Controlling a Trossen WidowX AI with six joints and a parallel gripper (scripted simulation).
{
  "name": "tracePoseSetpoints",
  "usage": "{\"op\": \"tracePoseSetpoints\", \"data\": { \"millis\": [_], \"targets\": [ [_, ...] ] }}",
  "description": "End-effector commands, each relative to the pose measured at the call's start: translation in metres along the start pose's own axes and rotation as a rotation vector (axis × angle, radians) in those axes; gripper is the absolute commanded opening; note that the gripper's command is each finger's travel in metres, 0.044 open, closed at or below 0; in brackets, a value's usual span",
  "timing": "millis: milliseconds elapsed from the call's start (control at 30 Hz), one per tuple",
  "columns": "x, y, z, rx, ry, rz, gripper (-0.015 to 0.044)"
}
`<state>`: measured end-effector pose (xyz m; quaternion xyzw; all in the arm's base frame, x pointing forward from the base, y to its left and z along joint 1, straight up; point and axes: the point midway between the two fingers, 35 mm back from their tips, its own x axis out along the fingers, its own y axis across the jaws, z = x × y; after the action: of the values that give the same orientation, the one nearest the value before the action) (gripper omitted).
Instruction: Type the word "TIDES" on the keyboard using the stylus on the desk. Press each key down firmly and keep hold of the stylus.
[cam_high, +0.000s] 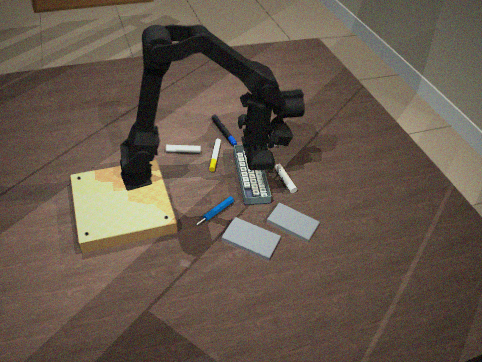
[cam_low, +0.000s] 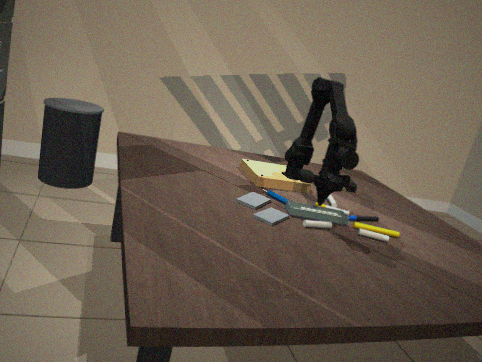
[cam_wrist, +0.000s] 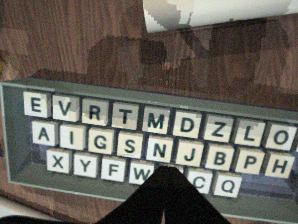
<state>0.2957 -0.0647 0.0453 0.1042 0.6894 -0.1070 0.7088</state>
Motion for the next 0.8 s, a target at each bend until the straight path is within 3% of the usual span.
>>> {"op": "tracePoseSetpoints", "data": {
  "millis": [0, 233, 533, 767],
  "targets": [
    [0.000, -0.002, 0.000, -0.005, -0.002, 0.002, 0.0000],
    [0.000, -0.066, 0.001, -0.005, -0.002, -0.004, 0.0000],
    [0.000, -0.064, -0.001, -0.005, -0.002, -0.004, 0.0000],
    [0.001, -0.039, -0.030, -0.005, 0.000, -0.001, 0.0000]
  ]
}}
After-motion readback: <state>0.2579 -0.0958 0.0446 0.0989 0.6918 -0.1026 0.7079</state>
